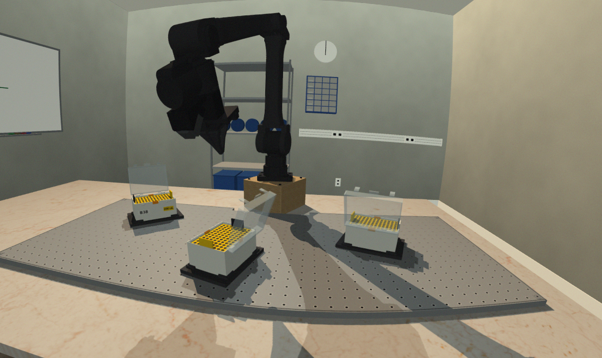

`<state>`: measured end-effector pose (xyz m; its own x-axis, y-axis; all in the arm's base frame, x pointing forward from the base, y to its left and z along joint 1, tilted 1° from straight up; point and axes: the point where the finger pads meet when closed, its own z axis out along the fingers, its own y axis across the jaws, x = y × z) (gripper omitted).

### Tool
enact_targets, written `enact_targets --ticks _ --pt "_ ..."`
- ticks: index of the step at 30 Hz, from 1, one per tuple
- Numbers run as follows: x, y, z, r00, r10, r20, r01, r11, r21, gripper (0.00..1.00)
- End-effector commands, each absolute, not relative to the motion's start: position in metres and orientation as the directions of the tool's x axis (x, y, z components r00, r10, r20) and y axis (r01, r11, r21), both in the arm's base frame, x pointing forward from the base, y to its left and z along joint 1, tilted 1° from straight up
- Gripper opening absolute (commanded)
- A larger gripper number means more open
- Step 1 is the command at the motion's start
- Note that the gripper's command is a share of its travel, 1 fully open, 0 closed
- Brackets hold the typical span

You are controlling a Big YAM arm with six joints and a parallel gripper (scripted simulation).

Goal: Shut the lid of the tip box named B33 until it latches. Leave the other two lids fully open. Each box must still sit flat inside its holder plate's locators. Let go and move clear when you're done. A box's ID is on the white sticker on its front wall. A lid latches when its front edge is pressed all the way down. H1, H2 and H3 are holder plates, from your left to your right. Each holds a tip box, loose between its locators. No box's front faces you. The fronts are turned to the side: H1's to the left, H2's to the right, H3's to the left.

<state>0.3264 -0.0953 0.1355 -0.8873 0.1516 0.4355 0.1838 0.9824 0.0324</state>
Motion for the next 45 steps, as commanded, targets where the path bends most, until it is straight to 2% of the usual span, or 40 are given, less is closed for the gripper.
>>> enact_targets --ticks 1,10,16,17,45 --pt "0.338 -0.115 0.146 -0.862 0.276 0.425 0.311 0.950 0.012 0.00" --pt "0.328 -0.139 0.143 -0.728 0.496 0.473 0.563 0.827 0.000 0.00" --pt "0.327 -0.130 0.146 -0.747 0.483 0.457 0.543 0.839 0.002 0.00" --pt "0.322 -0.128 0.125 -0.732 0.476 0.487 0.544 0.839 -0.004 0.00" --pt "0.320 -0.132 -0.005 -0.725 0.485 0.488 0.554 0.832 -0.004 0.00"
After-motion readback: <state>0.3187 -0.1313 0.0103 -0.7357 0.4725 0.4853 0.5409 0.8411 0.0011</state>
